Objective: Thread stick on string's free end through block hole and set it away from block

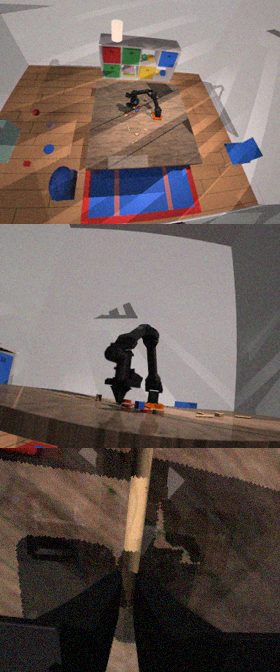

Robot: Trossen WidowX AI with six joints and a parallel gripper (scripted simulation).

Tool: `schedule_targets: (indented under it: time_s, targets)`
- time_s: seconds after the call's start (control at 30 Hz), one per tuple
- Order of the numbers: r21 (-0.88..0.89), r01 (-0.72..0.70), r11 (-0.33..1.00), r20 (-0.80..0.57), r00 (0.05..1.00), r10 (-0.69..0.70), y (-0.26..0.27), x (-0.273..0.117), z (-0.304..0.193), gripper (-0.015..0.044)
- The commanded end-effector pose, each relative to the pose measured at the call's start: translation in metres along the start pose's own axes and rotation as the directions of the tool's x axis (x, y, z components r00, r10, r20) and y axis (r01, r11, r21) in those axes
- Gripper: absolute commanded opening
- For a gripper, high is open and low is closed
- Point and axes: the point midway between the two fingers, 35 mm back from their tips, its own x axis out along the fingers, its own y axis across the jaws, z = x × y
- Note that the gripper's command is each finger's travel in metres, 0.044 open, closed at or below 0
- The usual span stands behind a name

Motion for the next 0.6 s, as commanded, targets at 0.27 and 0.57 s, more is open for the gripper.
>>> schedule_targets:
  time_s: [0.27, 0.57]
  targets:
    - [0.059, -0.001, 0.998, -0.005, 1.000, 0.002, 0.012, -0.002, -0.012, 0.0000]
    - [0.122, -0.001, 0.992, -0.006, 1.000, 0.002, 0.023, -0.002, -0.020, 0.0000]
